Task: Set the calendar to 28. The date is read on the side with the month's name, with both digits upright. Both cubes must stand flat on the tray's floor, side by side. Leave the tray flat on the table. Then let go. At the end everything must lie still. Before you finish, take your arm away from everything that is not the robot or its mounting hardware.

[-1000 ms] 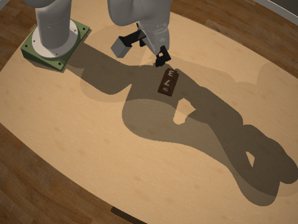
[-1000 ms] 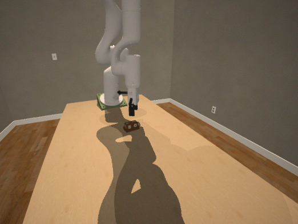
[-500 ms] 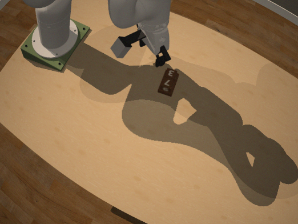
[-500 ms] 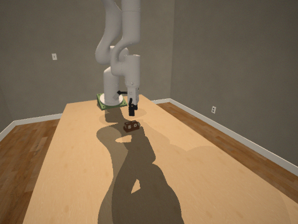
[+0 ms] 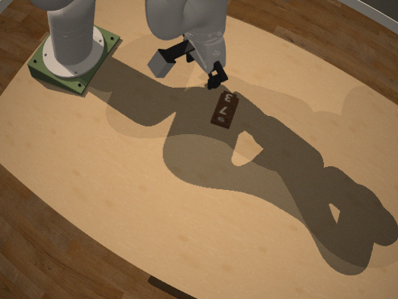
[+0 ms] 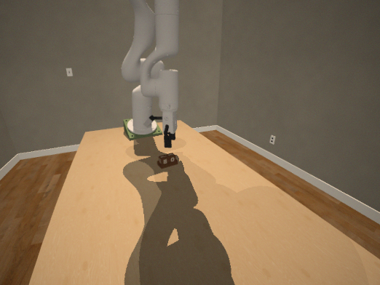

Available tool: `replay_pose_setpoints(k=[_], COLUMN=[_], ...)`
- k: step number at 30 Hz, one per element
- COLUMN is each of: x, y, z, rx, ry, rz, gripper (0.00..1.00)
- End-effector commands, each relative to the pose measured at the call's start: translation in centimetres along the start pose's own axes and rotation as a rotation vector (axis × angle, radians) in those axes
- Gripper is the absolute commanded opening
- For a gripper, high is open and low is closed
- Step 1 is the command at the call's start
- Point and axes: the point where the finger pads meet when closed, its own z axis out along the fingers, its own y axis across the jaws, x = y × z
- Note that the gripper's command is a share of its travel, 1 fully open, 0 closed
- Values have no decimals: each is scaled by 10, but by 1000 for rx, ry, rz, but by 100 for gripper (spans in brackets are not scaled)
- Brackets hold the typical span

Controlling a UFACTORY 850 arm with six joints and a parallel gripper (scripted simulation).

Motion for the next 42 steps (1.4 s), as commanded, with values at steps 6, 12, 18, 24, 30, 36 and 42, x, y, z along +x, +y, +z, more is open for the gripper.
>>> replay_pose_setpoints(k=[6,12,18,24,30,36,42], x=[0,0,0,0,-1,-9,-14], y=[0,0,0,0,-1,-14,-20], z=[0,0,0,0,0,-1,-2], rx=[0,0,0,0,0,0,0], ry=[-4,-4,-4,-4,-4,-4,-4], rz=[0,0,0,0,0,0,0], gripper=[100,100,100,100,100,100,100])
